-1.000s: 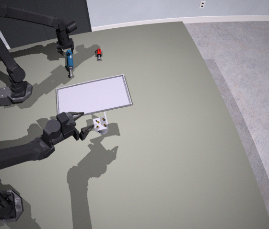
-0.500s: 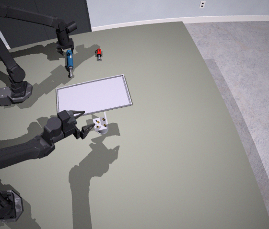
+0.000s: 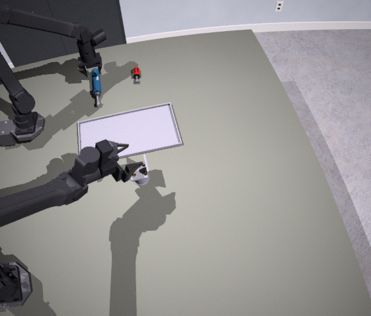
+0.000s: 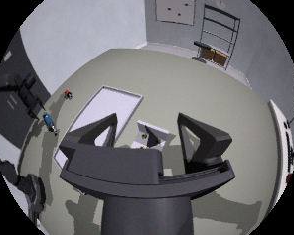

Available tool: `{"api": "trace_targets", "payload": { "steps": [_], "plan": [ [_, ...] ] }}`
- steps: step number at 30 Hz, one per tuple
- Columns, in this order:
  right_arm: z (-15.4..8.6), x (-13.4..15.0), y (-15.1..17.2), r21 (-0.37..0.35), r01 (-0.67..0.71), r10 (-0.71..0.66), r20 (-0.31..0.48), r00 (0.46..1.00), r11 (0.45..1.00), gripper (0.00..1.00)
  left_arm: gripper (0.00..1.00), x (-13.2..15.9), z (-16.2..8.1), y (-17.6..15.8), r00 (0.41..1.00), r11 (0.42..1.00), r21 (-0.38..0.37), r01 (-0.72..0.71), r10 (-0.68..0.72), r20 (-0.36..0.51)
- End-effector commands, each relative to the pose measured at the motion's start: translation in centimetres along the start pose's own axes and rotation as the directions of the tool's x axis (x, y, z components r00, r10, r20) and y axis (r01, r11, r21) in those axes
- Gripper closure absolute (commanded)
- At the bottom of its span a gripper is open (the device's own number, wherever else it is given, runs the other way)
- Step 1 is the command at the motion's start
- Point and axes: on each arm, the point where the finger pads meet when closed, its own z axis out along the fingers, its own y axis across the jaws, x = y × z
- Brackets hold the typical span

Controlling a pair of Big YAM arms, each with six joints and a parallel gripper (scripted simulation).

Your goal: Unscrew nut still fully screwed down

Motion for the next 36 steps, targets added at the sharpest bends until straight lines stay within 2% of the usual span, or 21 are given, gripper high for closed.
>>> {"api": "trace_targets", "payload": {
  "steps": [1, 10, 15, 27, 32, 36],
  "plan": [
    [2.4, -1.8, -0.8, 0.024, -0.034, 0.034, -0.007, 0.999, 0.999, 0.14, 0.35, -0.7, -1.0, -1.1, 1.000, 1.000, 0.026, 0.001, -0.002, 0.018],
    [5.7, -3.0, -0.9, 0.054, -0.070, 0.074, -0.080, 0.994, 0.996, 0.14, 0.35, -0.7, -1.0, -1.1, 1.000, 1.000, 0.026, 0.001, -0.002, 0.018],
    [5.7, -3.0, -0.9, 0.052, -0.070, 0.074, -0.080, 0.994, 0.996, 0.14, 0.35, -0.7, -1.0, -1.1, 1.000, 1.000, 0.026, 0.001, -0.002, 0.018],
    [9.4, -4.7, -1.4, 0.105, -0.112, 0.129, -0.172, 0.977, 0.988, 0.14, 0.35, -0.7, -1.0, -1.1, 1.000, 1.000, 0.026, 0.001, -0.002, 0.018],
    [9.4, -4.7, -1.4, 0.103, -0.112, 0.129, -0.172, 0.977, 0.988, 0.14, 0.35, -0.7, -1.0, -1.1, 1.000, 1.000, 0.026, 0.001, -0.002, 0.018],
    [10.3, -5.2, -1.7, 0.124, -0.124, 0.147, -0.201, 0.968, 0.984, 0.14, 0.35, -0.7, -1.0, -1.1, 1.000, 1.000, 0.026, 0.001, -0.002, 0.018]
  ]
}}
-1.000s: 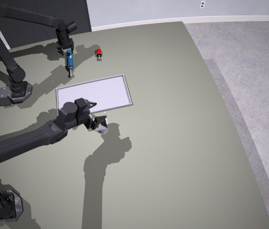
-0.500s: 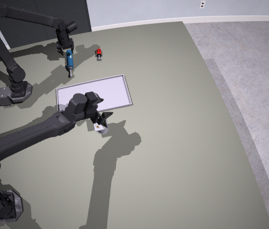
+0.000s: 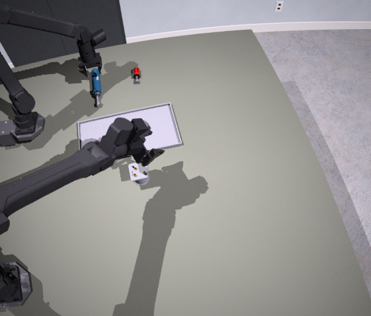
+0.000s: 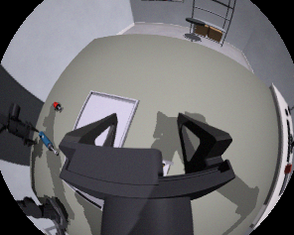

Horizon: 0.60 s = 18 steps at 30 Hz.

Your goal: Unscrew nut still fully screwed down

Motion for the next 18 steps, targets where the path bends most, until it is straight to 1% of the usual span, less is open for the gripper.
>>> {"api": "trace_targets", "payload": {
  "steps": [1, 8, 13, 18],
  "plan": [
    [1.7, -3.1, -0.7, 0.024, -0.045, 0.045, 0.001, 0.999, 0.999, 0.14, 0.35, -0.7, -1.0, -1.1, 1.000, 1.000, 0.026, 0.001, -0.002, 0.018],
    [3.2, -4.4, -0.9, 0.055, -0.071, 0.074, -0.052, 0.996, 0.996, 0.14, 0.35, -0.7, -1.0, -1.1, 1.000, 1.000, 0.026, 0.001, -0.002, 0.018],
    [3.2, -4.4, -0.9, 0.053, -0.071, 0.074, -0.053, 0.996, 0.996, 0.14, 0.35, -0.7, -1.0, -1.1, 1.000, 1.000, 0.026, 0.001, -0.002, 0.018],
    [3.9, -5.4, -1.2, 0.080, -0.088, 0.095, -0.088, 0.992, 0.993, 0.14, 0.35, -0.7, -1.0, -1.1, 1.000, 1.000, 0.026, 0.001, -0.002, 0.018]
  ]
}}
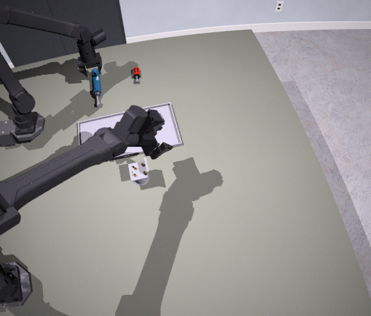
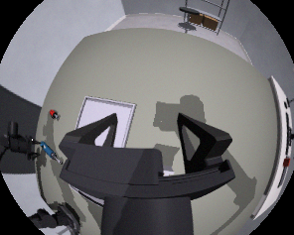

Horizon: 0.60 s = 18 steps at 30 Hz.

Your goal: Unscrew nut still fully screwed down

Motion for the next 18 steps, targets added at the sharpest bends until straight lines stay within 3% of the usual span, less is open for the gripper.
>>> {"api": "trace_targets", "payload": {
  "steps": [1, 18],
  "plan": [
    [1.1, -3.4, -0.7, 0.023, -0.049, 0.049, 0.003, 0.999, 0.999, 0.14, 0.35, -0.7, -1.0, -1.1, 1.000, 1.000, 0.026, 0.001, -0.002, 0.018],
    [2.2, -5.6, -1.4, 0.085, -0.091, 0.098, -0.082, 0.992, 0.992, 0.14, 0.35, -0.7, -1.0, -1.1, 1.000, 1.000, 0.026, 0.001, -0.002, 0.018]
  ]
}}
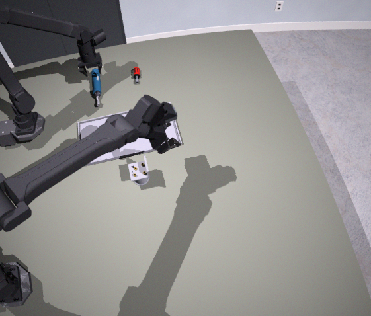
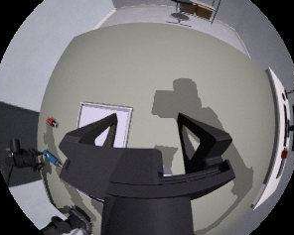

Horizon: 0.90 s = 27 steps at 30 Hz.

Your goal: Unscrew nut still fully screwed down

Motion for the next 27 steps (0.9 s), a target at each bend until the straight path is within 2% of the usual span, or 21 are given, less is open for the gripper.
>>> {"api": "trace_targets", "payload": {
  "steps": [1, 6, 11, 23, 27],
  "plan": [
    [0.5, -3.5, -0.8, 0.022, -0.053, 0.053, 0.004, 0.999, 0.998, 0.14, 0.35, -0.7, -1.0, -1.1, 1.000, 1.000, 0.026, 0.001, -0.002, 0.018],
    [0.7, -4.4, -1.1, 0.049, -0.070, 0.072, -0.032, 0.997, 0.996, 0.14, 0.35, -0.7, -1.0, -1.1, 1.000, 1.000, 0.026, 0.001, -0.002, 0.018],
    [0.7, -4.4, -1.0, 0.047, -0.070, 0.072, -0.032, 0.997, 0.996, 0.14, 0.35, -0.7, -1.0, -1.1, 1.000, 1.000, 0.026, 0.001, -0.002, 0.018],
    [0.6, -6.2, -2.1, 0.120, -0.106, 0.119, -0.110, 0.987, 0.987, 0.14, 0.35, -0.7, -1.0, -1.1, 1.000, 1.000, 0.026, 0.001, -0.002, 0.018],
    [0.7, -6.2, -2.1, 0.118, -0.106, 0.119, -0.110, 0.987, 0.987, 0.14, 0.35, -0.7, -1.0, -1.1, 1.000, 1.000, 0.026, 0.001, -0.002, 0.018]
  ]
}}
